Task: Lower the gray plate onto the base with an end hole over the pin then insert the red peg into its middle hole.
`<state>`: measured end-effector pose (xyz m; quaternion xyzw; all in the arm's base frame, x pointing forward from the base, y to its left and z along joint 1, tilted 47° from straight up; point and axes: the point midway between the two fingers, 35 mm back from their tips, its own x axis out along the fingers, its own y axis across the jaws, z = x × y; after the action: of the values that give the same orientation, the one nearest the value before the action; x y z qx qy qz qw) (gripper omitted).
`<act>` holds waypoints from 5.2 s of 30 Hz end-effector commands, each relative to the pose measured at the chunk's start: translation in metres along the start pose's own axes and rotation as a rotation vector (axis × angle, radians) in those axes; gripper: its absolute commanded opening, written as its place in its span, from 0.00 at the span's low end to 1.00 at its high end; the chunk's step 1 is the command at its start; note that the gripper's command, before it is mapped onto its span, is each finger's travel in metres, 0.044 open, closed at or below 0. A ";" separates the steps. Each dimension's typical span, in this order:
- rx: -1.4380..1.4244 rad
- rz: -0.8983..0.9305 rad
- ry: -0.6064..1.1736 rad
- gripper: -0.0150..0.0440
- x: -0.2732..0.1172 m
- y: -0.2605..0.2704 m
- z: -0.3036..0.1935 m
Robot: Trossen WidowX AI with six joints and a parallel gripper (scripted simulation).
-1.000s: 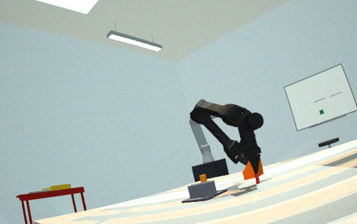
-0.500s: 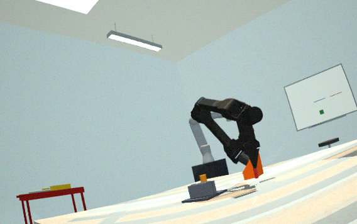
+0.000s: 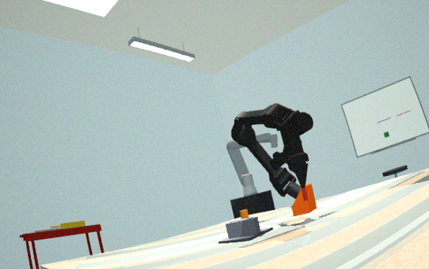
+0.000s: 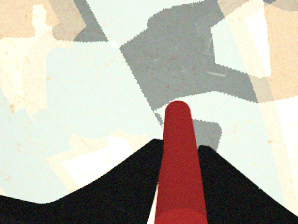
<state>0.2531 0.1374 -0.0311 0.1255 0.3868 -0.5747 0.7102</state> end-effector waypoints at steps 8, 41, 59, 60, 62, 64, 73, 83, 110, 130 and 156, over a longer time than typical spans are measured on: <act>0.003 0.003 0.007 0.25 -0.004 0.004 0.009; 0.018 0.015 0.030 0.25 -0.010 0.027 0.099; 0.015 0.014 0.018 0.25 -0.009 0.027 0.154; 0.014 0.013 0.017 0.25 -0.009 0.027 0.157; 0.013 0.012 0.015 0.25 -0.009 0.027 0.163; 0.012 0.011 0.012 0.25 -0.009 0.026 0.170; 0.009 0.005 0.001 0.25 -0.007 0.021 0.197; 0.006 -0.001 -0.007 0.25 -0.006 0.018 0.213; 0.009 -0.001 -0.005 0.25 -0.002 0.018 0.212; 0.011 -0.001 -0.004 0.25 0.010 0.018 0.212; 0.013 -0.001 -0.004 0.43 0.011 0.019 0.212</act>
<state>0.3571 0.0028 0.0978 0.1291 0.3817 -0.5777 0.7099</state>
